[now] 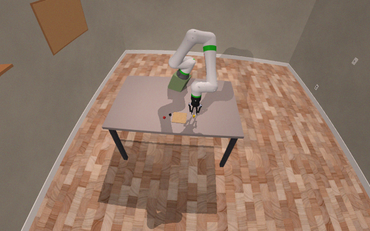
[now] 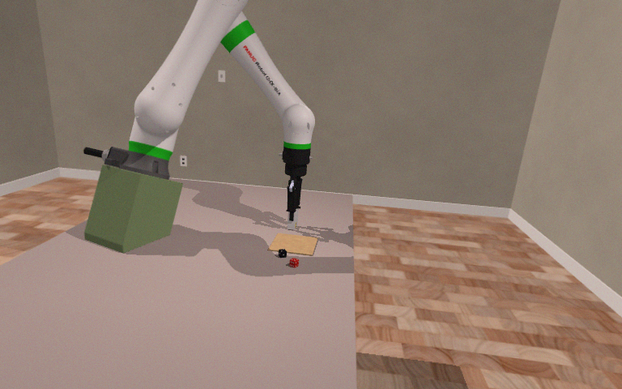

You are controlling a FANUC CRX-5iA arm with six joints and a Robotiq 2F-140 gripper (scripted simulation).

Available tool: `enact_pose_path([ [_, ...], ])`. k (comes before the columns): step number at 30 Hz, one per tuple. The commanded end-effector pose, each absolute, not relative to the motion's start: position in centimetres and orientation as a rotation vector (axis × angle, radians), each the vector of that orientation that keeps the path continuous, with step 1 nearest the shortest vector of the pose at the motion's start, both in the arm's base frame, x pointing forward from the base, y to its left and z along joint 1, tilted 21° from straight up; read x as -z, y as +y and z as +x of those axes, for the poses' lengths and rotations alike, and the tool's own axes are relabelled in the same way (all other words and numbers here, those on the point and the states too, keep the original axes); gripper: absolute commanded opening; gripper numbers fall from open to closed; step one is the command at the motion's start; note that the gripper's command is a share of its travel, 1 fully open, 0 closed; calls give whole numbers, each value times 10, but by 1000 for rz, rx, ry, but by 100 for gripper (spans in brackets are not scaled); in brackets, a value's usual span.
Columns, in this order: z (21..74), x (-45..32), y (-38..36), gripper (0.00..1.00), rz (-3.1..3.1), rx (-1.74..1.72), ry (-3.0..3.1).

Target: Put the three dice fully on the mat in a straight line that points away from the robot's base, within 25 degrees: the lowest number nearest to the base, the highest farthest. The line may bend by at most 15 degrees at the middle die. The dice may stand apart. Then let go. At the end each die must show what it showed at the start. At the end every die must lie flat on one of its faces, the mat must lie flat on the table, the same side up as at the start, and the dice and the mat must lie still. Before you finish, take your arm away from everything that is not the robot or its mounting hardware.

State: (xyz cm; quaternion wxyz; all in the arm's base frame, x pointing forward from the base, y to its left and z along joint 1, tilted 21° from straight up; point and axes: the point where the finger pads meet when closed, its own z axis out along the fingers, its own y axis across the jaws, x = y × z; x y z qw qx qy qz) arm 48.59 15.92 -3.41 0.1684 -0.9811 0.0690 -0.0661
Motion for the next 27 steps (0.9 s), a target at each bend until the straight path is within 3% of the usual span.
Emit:
enact_pose_path([
  [1,486,34,159,21,-2790,189,196],
  [3,486,34,159,21,-2790,189,196],
  [4,486,34,159,9,-2790,189,196],
  [27,486,34,159,9,-2790,189,196],
])
